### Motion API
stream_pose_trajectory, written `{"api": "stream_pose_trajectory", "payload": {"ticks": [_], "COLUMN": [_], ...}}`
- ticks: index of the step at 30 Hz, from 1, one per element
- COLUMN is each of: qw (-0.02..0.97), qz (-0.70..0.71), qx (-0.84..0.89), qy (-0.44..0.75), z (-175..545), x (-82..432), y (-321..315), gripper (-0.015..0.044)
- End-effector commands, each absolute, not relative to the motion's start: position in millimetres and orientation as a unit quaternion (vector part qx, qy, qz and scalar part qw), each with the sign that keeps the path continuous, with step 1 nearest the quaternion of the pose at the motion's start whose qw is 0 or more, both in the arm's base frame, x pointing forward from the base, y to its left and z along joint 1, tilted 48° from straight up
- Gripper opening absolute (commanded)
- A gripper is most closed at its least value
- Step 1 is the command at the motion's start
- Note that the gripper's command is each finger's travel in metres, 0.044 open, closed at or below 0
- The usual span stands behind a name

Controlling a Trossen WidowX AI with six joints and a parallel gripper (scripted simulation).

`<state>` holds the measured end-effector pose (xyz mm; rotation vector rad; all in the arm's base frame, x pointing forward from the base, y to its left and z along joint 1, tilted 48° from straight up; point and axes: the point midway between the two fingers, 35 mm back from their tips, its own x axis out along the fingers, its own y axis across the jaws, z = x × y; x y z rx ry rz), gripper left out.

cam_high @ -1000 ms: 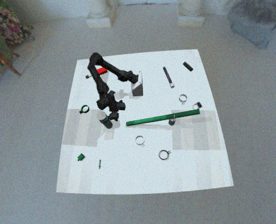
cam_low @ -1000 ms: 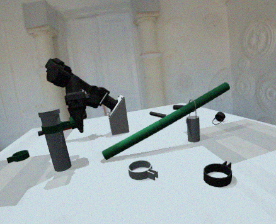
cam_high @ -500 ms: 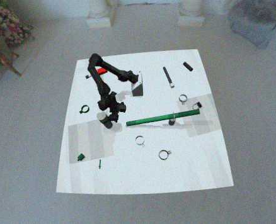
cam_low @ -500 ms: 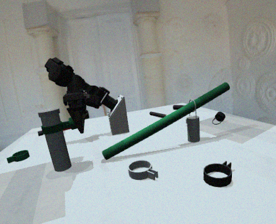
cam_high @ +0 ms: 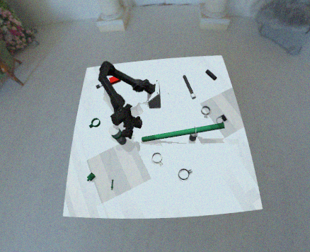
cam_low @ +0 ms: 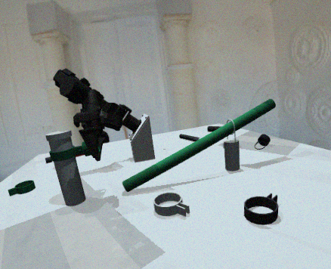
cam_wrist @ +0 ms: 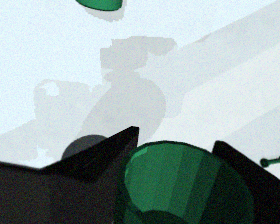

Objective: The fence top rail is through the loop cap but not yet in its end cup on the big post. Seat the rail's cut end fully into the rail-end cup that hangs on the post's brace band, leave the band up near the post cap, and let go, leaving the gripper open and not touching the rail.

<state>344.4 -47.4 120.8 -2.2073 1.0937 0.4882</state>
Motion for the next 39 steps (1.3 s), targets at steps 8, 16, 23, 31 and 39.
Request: {"api": "stream_pose_trajectory", "payload": {"ticks": [8, 16, 23, 31, 39], "qw": [0.311, 0.303, 0.308, 0.308, 0.308], "qz": [0.184, 0.195, 0.188, 0.188, 0.188], "qx": [-0.835, -0.837, -0.836, -0.836, -0.835], "qy": [0.415, 0.411, 0.414, 0.414, 0.414], "z": [119.4, 119.3, 120.0, 120.0, 119.8], "x": [345.9, 343.3, 343.9, 343.9, 343.9], "y": [-47.4, -47.7, -47.7, -47.7, -45.8], "gripper": [0.0000, 0.0000, 0.0000, 0.0079, 0.0289]}}
